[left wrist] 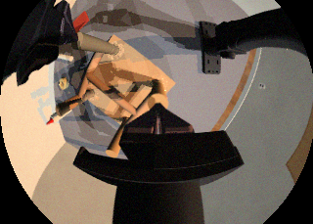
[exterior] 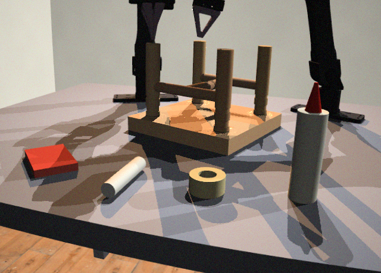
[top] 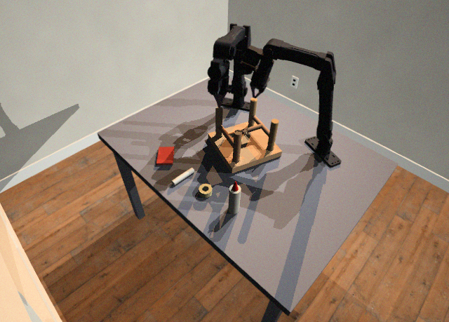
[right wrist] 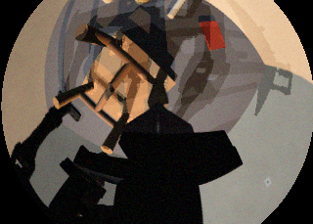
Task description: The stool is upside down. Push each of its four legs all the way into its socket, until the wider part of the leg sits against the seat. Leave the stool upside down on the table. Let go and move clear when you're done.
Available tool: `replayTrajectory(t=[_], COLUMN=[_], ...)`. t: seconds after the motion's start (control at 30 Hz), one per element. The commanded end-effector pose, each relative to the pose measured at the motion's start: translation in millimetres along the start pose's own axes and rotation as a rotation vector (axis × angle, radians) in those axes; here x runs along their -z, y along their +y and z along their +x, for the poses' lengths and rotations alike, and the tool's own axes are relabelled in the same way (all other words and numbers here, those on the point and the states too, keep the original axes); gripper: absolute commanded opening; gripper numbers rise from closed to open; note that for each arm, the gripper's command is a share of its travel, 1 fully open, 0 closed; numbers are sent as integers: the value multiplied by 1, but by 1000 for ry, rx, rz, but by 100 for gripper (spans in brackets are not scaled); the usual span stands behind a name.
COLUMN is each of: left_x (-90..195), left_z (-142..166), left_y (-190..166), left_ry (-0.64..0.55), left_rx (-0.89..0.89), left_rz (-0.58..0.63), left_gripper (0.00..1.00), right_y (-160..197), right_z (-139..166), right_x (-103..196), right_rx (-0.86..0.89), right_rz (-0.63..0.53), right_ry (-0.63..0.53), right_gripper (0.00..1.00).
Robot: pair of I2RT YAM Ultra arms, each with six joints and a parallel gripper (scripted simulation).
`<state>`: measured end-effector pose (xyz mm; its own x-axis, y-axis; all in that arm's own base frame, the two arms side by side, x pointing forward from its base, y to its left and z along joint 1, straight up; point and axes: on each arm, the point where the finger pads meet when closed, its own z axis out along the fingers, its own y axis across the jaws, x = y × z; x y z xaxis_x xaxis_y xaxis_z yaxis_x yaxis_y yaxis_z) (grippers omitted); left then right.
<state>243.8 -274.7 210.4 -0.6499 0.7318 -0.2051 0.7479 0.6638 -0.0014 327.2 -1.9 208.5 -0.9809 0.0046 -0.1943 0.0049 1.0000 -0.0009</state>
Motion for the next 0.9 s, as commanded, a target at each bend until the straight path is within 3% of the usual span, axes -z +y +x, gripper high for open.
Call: replayTrajectory(t=[0.0, 0.03, 0.13, 0.17, 0.23, 0.27, 0.47, 0.57, 0.7, 0.73, 0.87], left_x=[11, -9, -16, -19, -25, 4, 1, 14, 12, 11, 31], left_z=[-2, 7, 4, 7, 13, -2, 3, -2, -4, 6, -3], left_y=[3, 0, 0, 0, 0, 2, 2, 2, 1, 3, 2], left_ry=[-50, 44, 29, 44, 71, -41, 33, -32, -29, 44, -2], left_rx=[1, 0, 0, 0, -1, 2, 3, 4, 0, 4, 3], left_rz=[-7, -1, -1, -1, -1, -1, 0, 0, 1, 1, 3], left_gripper=[0, 0, 0, 0, 0, 0, 0, 0, 0, 0, 0], right_y=[3, 3, 1, 0, 0, 3, 3, 3, 3, 3, 3], right_z=[-1, -1, -3, 7, 9, -5, -3, -3, -3, -3, -3], right_x=[-1, 0, 6, -9, -12, 14, 5, 6, 6, 6, 6], right_rx=[2, 2, 0, 0, 0, 2, 2, 2, 2, 2, 2], right_rz=[-8, -8, -5, -1, -1, -8, -8, -8, -8, -8, -8], right_ry=[-16, -16, -23, 44, 59, -47, -20, -20, -20, -20, -20], right_gripper=[0, 0, 0, 0, 0, 0, 0, 0, 0, 0, 0])
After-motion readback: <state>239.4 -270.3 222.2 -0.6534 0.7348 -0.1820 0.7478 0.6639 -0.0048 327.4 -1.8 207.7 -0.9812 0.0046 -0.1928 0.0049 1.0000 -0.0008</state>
